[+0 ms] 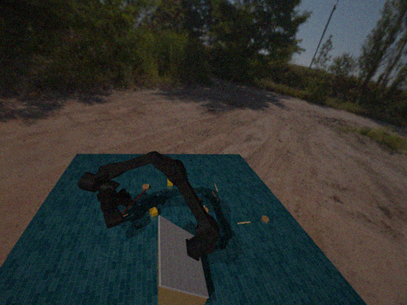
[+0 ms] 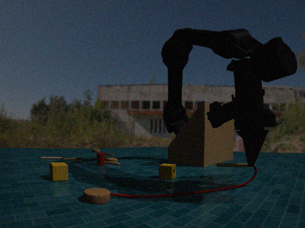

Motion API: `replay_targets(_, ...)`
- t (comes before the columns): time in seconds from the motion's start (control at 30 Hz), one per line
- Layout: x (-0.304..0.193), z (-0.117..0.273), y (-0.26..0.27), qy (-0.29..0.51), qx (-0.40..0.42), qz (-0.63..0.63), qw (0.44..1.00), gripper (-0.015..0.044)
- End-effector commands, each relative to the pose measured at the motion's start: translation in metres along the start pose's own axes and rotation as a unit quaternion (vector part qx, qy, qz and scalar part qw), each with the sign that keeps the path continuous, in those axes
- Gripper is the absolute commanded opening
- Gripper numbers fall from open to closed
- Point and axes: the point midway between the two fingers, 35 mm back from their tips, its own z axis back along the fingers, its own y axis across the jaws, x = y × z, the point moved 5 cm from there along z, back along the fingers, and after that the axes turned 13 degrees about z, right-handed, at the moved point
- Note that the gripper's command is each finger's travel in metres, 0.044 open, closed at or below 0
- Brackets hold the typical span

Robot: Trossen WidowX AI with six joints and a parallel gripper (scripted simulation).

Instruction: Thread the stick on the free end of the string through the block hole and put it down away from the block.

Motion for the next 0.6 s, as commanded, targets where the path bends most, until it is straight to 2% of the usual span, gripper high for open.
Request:
replay_targets(0.0, 0.001, -0.003, -0.003, -0.001, 0.0, 0.001, 1.0, 0.0)
replay_targets(0.57, 0.006, -0.016, -0.019, -0.003, -0.001, 0.001, 1.0, 0.0)
